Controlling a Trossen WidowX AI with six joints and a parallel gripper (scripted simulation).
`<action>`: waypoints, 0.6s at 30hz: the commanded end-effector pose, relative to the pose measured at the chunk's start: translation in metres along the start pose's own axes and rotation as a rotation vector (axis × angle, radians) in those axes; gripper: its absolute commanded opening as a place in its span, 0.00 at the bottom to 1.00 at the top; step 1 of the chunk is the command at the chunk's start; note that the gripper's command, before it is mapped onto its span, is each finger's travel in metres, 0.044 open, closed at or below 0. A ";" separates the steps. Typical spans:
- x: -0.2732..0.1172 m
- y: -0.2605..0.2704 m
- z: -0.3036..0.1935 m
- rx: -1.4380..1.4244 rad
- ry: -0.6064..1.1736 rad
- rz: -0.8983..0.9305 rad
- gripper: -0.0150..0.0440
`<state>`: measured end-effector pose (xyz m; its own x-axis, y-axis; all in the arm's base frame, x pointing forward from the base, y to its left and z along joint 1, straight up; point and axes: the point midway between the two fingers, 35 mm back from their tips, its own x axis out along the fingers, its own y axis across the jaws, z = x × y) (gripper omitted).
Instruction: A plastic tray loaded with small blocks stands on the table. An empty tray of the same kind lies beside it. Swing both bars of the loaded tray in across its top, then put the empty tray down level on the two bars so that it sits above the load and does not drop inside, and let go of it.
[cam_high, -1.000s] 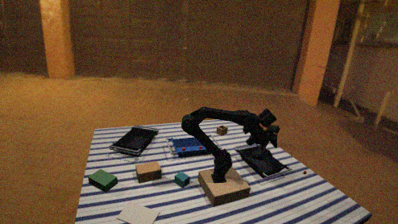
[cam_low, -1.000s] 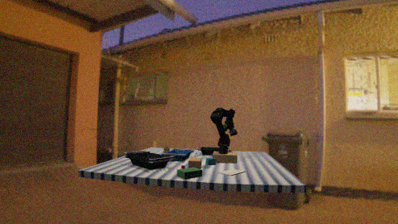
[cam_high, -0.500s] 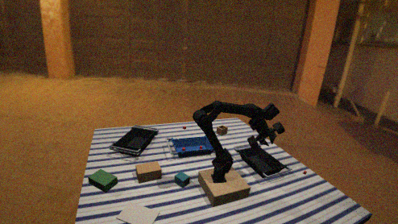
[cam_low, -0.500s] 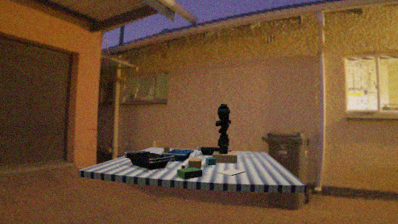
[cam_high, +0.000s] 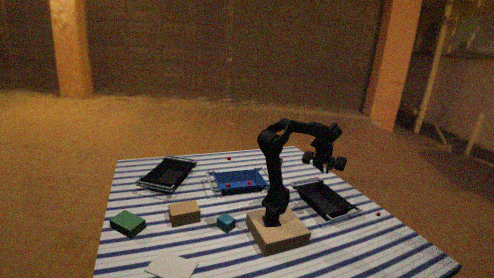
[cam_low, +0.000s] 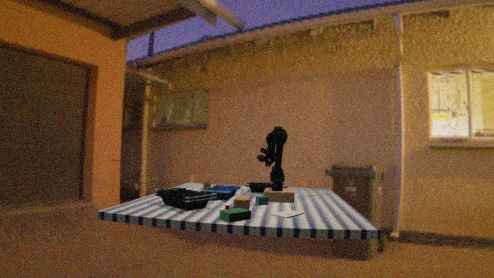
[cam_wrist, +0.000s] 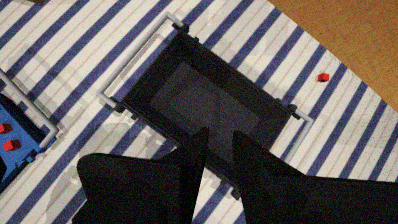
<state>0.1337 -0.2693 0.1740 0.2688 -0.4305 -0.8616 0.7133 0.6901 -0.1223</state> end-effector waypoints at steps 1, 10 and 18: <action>0.023 0.060 0.031 0.540 0.126 0.075 0.40; 0.038 0.112 0.045 0.897 0.238 0.067 0.40; 0.050 0.163 0.048 1.216 0.341 0.002 0.40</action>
<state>0.2432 -0.2391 0.1511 0.2712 -0.2135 -0.9386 0.9620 0.0275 0.2717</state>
